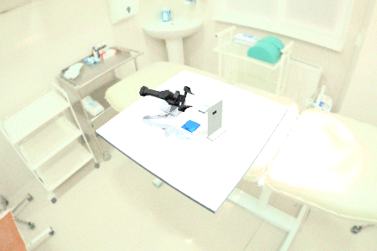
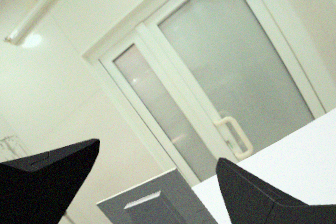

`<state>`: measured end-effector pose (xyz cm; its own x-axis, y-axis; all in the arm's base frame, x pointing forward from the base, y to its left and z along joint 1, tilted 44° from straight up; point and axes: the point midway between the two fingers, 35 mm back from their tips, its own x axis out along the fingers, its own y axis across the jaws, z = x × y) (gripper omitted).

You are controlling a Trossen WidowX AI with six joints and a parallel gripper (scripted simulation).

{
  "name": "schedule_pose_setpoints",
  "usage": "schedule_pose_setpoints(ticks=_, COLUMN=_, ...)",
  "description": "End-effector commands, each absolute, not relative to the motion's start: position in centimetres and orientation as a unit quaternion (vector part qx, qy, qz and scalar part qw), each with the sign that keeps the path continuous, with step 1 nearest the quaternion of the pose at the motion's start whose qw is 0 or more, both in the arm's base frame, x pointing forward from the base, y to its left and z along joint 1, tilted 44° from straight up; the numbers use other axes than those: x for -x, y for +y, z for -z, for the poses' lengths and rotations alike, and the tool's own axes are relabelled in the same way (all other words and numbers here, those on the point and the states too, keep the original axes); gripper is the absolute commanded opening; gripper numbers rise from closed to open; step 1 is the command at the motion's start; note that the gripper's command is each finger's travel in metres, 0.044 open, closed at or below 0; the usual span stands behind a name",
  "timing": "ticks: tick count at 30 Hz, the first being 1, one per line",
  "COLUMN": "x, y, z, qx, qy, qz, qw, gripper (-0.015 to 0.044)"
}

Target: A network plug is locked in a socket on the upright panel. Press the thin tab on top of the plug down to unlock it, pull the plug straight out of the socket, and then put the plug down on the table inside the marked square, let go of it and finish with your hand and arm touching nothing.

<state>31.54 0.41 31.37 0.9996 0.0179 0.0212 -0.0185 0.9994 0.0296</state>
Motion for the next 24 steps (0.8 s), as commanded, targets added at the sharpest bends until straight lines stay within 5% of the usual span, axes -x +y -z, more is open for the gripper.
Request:
schedule_pose_setpoints(ticks=1, x=-31.6, y=0.4, z=-31.3, qx=-0.017, qy=-0.010, qz=-0.009, qw=1.000, gripper=0.0374)
schedule_pose_setpoints(ticks=9, x=-32.7, y=0.9, z=-26.9, qx=-0.089, qy=0.001, qz=0.001, qw=0.996, gripper=0.0164)
schedule_pose_setpoints(ticks=24, x=-32.1, y=1.9, z=-18.4, qx=-0.231, qy=0.019, qz=0.024, qw=0.972, gripper=0.0156)
